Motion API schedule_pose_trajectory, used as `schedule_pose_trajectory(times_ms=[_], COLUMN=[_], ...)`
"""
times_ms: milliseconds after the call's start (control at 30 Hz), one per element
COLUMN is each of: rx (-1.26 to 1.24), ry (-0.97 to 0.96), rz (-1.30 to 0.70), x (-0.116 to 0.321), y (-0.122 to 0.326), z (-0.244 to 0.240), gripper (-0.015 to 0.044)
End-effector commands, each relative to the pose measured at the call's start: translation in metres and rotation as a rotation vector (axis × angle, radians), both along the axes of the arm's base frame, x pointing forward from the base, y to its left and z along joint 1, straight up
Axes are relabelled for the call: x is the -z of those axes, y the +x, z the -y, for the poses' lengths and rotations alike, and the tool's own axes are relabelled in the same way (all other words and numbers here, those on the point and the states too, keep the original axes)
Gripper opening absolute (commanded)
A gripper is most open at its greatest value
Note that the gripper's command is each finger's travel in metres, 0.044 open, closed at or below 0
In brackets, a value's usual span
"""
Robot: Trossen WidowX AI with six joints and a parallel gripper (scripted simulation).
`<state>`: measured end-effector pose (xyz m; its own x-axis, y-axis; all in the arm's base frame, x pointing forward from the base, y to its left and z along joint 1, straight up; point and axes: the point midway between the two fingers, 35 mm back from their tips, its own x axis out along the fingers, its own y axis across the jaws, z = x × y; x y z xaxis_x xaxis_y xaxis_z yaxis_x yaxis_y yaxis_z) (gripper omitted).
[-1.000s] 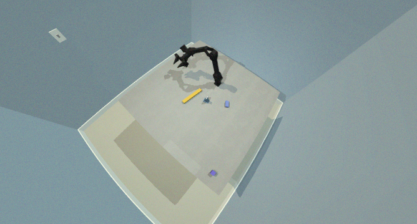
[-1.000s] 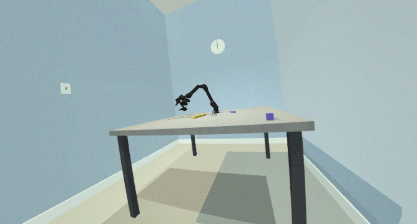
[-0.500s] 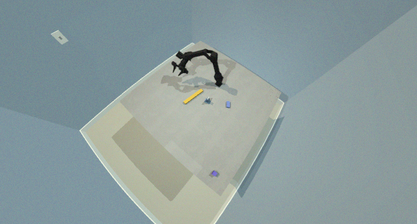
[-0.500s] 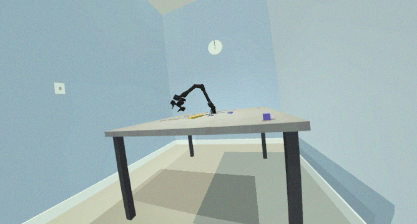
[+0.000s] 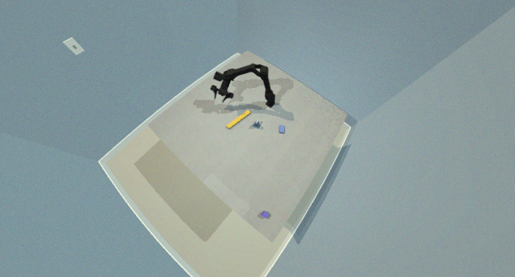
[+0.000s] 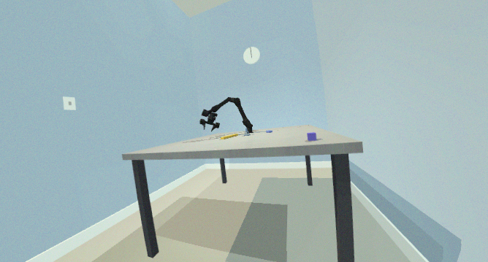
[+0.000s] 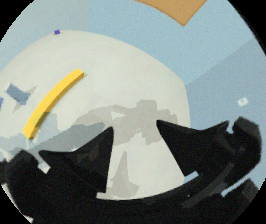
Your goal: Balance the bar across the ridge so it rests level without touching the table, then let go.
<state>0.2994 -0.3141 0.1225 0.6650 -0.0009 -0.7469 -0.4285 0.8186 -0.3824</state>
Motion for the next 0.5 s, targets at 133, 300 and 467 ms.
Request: schedule_pose_trajectory(times_ms=[133,300,467], rx=[0.085,0.151,0.22], ry=[0.118,0.191,0.249], rz=[-0.101,-0.18,-0.259], x=[0.001,0.004,0.006], y=[0.019,0.028,0.036], z=[-0.031,-0.054,-0.077], gripper=[0.0315,0.0315,0.0315])
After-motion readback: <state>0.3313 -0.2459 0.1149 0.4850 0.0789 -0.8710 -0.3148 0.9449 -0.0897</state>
